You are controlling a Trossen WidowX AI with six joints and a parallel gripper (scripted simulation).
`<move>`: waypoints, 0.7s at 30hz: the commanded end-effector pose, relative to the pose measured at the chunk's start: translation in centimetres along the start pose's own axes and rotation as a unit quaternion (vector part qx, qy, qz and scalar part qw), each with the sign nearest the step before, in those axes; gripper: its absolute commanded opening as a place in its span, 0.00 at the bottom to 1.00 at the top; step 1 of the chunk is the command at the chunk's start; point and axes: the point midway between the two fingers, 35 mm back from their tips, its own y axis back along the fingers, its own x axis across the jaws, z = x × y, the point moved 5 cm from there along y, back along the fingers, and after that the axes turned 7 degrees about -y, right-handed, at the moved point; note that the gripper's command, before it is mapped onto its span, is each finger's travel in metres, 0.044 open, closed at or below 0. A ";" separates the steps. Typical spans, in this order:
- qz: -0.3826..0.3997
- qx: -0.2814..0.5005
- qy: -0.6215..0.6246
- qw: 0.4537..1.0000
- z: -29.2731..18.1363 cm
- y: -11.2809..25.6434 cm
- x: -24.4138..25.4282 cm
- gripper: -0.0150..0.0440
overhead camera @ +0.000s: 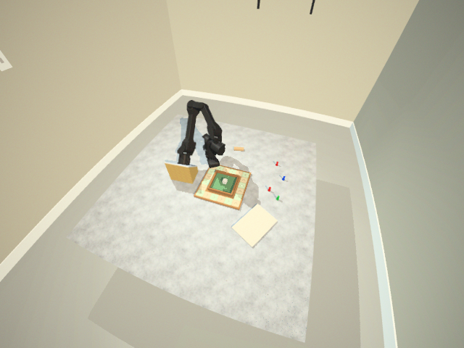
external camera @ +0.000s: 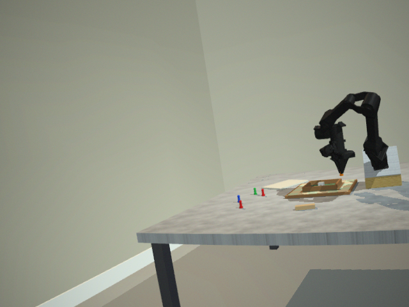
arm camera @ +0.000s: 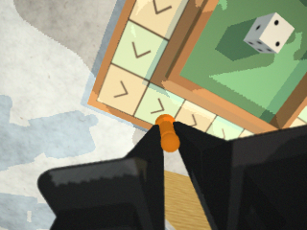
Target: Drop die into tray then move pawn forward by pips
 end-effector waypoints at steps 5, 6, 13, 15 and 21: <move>0.001 -0.002 0.091 0.996 -0.8 -0.9 0.0 0.25; 0.001 -0.002 0.091 0.996 -0.8 -0.9 0.0 0.25; 0.001 -0.001 0.091 0.996 -0.7 -1.8 0.0 0.25; 0.001 -0.002 0.091 0.996 -0.7 -2.5 0.0 0.25; 0.002 -0.002 0.091 0.996 -0.8 -4.4 0.1 0.25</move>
